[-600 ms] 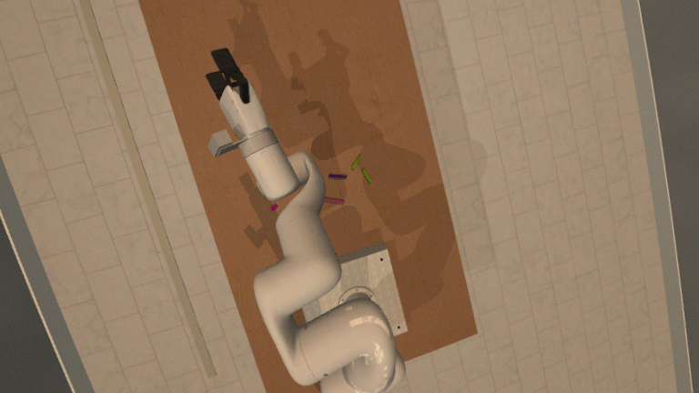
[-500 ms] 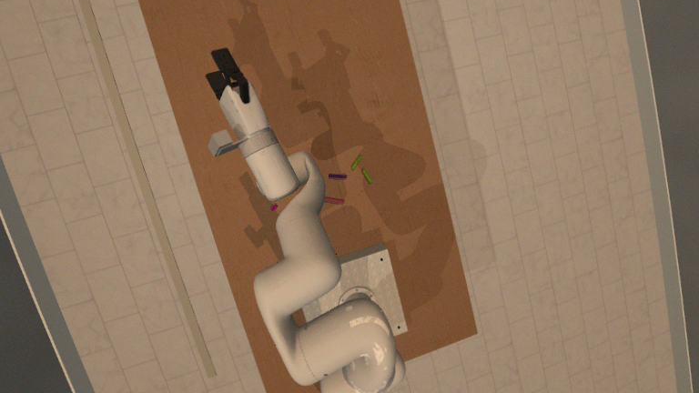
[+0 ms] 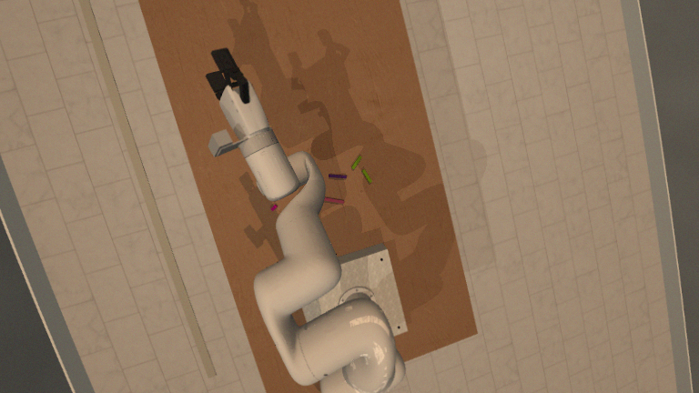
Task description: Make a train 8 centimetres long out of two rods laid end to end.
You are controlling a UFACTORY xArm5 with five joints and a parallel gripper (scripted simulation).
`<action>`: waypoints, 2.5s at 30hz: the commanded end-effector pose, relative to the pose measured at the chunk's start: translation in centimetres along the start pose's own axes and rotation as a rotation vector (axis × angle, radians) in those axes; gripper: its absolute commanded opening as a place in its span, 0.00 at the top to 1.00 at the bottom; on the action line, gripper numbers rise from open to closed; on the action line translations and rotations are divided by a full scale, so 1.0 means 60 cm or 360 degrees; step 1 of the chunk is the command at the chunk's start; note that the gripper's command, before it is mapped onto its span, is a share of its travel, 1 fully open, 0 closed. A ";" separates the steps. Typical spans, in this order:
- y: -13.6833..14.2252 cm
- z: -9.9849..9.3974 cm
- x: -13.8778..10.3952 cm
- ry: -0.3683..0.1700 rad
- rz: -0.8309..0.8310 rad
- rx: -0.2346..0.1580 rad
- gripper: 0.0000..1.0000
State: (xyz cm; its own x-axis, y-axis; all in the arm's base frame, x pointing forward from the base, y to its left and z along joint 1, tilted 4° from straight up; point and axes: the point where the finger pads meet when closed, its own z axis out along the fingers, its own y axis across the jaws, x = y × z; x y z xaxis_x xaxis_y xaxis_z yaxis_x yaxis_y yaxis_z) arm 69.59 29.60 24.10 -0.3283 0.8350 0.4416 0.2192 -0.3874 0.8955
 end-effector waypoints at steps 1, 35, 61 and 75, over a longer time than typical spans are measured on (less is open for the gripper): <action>0.004 0.000 0.002 0.0003 0.0002 -0.0005 0.00; -0.185 -0.101 0.000 -0.0543 0.1138 0.0641 0.00; -0.328 -0.289 -0.024 -0.1377 0.1913 0.0836 0.00; -0.389 -0.423 -0.044 -0.1927 0.2223 0.0747 0.00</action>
State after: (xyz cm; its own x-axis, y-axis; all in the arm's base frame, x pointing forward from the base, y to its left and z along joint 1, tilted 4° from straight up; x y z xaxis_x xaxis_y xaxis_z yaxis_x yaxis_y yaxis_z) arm 44.75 27.51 4.20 0.9316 0.0257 0.3625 0.1012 -0.9764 -0.1909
